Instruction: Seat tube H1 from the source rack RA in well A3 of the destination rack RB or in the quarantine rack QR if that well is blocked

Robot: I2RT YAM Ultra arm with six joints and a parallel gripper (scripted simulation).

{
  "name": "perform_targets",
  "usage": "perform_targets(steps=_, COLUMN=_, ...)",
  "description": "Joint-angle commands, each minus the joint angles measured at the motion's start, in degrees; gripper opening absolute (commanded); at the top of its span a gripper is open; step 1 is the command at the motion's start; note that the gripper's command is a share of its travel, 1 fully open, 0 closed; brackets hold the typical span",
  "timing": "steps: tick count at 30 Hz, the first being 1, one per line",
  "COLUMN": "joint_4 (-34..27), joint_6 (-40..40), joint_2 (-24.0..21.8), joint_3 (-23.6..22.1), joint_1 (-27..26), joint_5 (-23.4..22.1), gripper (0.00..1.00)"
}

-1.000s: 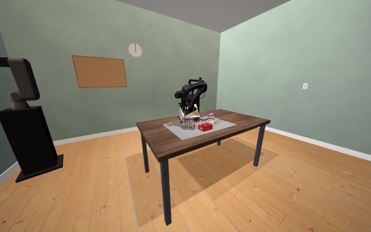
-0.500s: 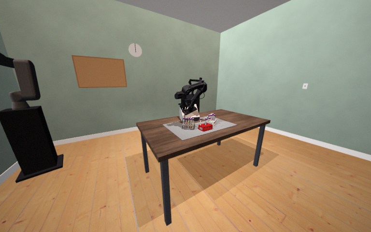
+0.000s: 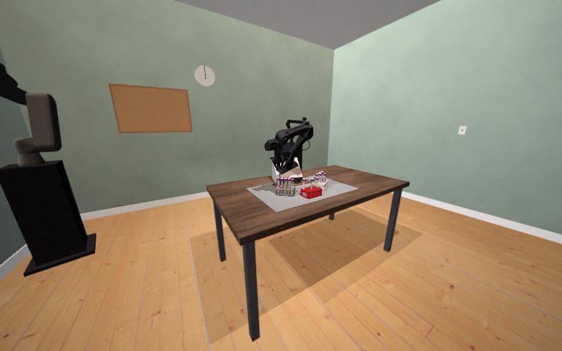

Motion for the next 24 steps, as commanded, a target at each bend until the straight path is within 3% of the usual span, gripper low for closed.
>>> perform_targets(steps=1, joint_4=0.96, joint_6=1.05, joint_2=-2.11, joint_3=0.6, joint_1=0.51, joint_5=-0.12, gripper=0.0)
perform_targets(steps=6, joint_4=1.5, joint_6=1.44, joint_2=-2.06, joint_3=-1.22, joint_1=0.94, joint_5=0.08, gripper=0.0)
perform_targets(steps=8, joint_4=1.73, joint_6=1.67, joint_2=-2.15, joint_3=0.28, joint_1=0.76, joint_5=0.19, gripper=0.0)
perform_targets(steps=24, joint_4=3.21, joint_6=2.78, joint_2=-2.15, joint_3=-1.2, joint_1=2.07, joint_5=0.43, gripper=0.0)
